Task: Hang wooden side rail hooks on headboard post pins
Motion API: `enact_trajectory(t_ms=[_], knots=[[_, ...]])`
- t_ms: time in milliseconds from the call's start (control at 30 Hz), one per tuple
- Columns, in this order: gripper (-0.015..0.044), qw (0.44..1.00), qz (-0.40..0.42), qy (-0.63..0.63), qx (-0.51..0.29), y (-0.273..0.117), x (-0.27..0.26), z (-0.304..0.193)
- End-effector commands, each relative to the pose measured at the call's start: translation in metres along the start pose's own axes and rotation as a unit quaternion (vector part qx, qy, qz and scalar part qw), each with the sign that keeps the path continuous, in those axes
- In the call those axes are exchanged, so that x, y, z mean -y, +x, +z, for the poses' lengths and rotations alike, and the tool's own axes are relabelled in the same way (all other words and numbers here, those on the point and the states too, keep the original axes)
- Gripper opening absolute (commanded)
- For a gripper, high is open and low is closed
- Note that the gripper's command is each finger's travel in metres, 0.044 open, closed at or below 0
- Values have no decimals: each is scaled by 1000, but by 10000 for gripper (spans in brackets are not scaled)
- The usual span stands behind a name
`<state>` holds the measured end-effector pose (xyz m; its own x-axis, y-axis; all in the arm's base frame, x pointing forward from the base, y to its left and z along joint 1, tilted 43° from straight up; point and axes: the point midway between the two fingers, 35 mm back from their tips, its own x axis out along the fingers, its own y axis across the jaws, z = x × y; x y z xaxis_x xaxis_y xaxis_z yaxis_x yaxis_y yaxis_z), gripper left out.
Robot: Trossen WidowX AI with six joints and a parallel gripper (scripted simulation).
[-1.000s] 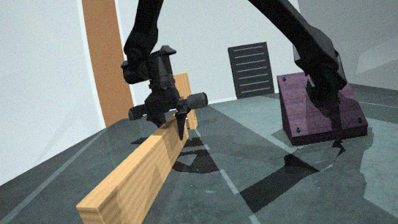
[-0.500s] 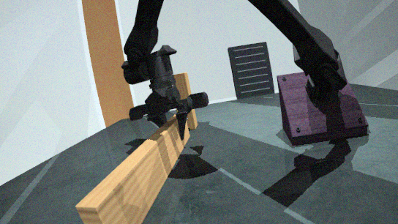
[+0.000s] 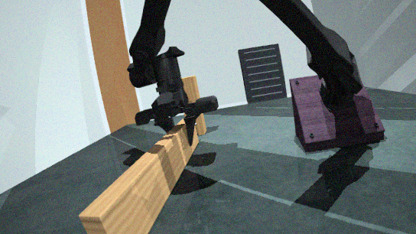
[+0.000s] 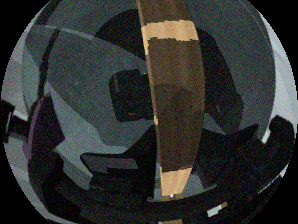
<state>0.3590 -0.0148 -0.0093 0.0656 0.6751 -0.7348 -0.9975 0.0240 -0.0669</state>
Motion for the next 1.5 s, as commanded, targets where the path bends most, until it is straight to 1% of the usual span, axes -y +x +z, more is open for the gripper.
enact_trajectory(t_ms=[0, 1467], knots=[[0, 1000, -10, 0, -1, -8, 3, -1], [0, 1000, -10, 0, -1, -15, 3, -1]])
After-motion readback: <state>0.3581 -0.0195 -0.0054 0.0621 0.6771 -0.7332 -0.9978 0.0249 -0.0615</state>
